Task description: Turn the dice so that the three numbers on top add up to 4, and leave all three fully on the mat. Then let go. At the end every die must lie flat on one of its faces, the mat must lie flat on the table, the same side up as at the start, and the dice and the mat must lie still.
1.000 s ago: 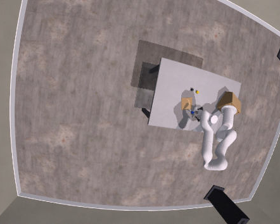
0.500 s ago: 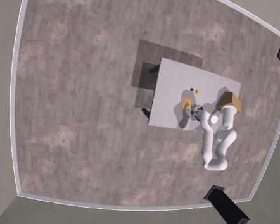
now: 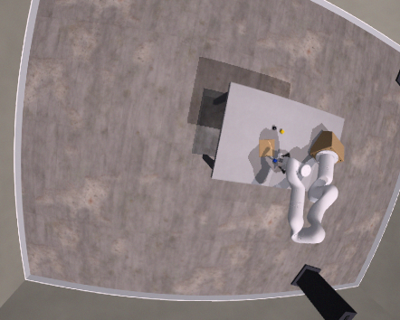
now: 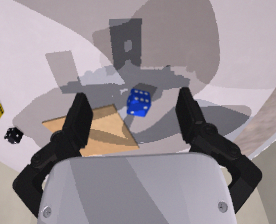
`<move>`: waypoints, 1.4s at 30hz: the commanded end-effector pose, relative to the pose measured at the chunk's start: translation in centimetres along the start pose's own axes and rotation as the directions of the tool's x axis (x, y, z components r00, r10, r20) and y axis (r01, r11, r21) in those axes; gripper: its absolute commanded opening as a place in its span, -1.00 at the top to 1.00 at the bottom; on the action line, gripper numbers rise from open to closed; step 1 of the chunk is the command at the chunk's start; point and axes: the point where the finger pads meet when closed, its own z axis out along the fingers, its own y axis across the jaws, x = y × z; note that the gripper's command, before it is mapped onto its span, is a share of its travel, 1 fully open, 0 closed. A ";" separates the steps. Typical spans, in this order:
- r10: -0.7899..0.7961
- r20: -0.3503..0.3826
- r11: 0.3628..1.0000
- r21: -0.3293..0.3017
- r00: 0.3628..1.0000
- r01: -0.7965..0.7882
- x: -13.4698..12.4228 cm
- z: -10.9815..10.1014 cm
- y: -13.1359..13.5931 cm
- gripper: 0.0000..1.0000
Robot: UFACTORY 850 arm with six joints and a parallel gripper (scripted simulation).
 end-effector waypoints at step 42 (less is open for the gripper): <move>0.171 0.001 0.985 0.004 0.985 -0.171 -3.2 -11.1 -8.4 -1.00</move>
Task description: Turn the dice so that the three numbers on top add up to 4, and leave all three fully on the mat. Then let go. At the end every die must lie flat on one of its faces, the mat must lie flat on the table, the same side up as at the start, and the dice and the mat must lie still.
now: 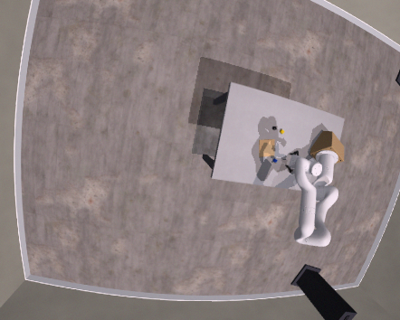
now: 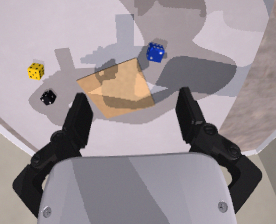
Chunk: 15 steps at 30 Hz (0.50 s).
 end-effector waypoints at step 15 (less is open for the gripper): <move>0.321 -0.004 0.947 -0.002 0.947 -0.321 -3.7 0.8 -17.9 -1.00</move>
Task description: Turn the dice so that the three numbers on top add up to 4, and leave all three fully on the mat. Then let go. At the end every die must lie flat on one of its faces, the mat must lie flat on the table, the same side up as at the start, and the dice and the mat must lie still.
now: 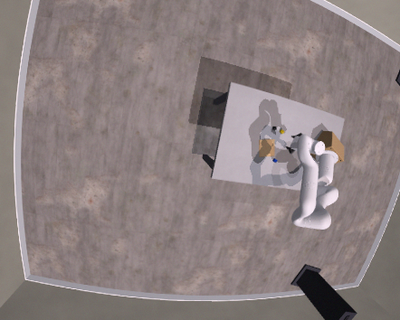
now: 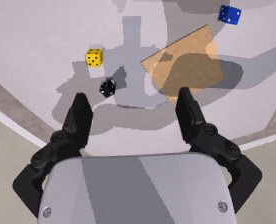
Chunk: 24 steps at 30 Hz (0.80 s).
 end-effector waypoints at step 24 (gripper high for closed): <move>0.119 -0.008 0.993 -0.008 0.993 -0.119 -2.3 1.2 -7.2 -1.00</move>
